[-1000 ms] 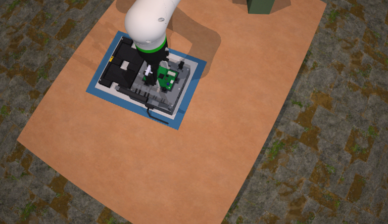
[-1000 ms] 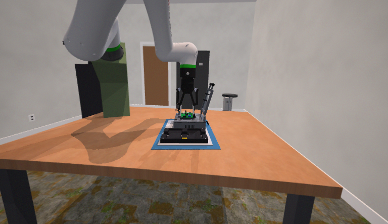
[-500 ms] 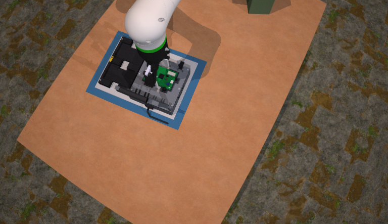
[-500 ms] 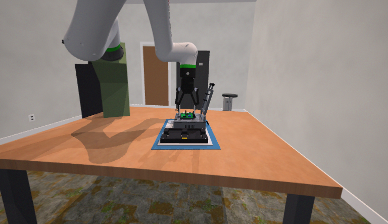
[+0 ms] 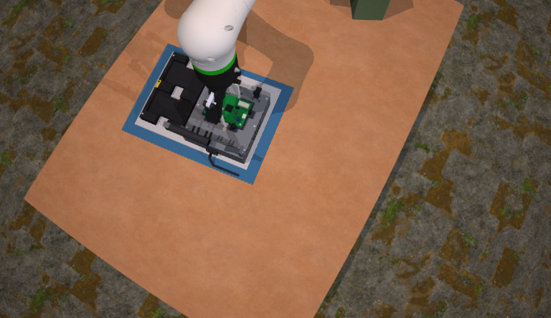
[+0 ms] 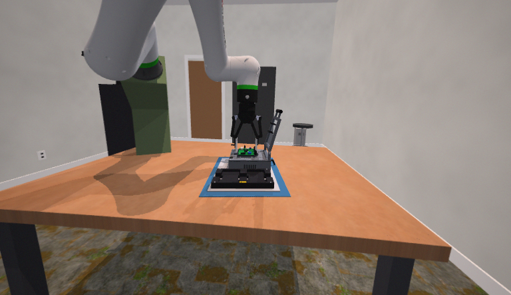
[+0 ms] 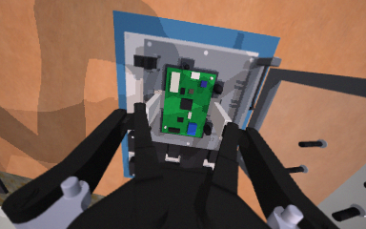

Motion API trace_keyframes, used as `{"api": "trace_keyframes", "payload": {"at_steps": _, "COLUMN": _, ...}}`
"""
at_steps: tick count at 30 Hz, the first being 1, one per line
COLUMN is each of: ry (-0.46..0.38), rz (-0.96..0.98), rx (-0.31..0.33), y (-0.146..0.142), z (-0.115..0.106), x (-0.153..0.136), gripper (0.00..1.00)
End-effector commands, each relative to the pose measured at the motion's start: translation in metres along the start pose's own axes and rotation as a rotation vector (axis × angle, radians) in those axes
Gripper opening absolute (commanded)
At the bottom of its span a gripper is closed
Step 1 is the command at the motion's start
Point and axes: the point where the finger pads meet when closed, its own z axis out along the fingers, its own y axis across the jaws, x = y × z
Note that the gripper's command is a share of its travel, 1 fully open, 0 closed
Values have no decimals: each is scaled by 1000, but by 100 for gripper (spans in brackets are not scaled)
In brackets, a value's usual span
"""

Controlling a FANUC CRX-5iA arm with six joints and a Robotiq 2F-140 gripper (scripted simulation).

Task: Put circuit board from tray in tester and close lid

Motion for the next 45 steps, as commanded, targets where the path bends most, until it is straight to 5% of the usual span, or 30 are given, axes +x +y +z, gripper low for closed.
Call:
{"api": "trace_keyframes", "payload": {"at_steps": 1, "ry": 0, "rz": 0, "rx": 0, "y": 0, "z": 0, "x": 0, "gripper": 58}}
{"api": "trace_keyframes", "payload": {"at_steps": 26, "ry": 0, "rz": 0, "rx": 0, "y": 0, "z": -6, "x": 0, "gripper": 58}}
{"api": "trace_keyframes", "payload": {"at_steps": 45, "ry": 0, "rz": 0, "rx": 0, "y": 0, "z": -62, "x": 0, "gripper": 58}}
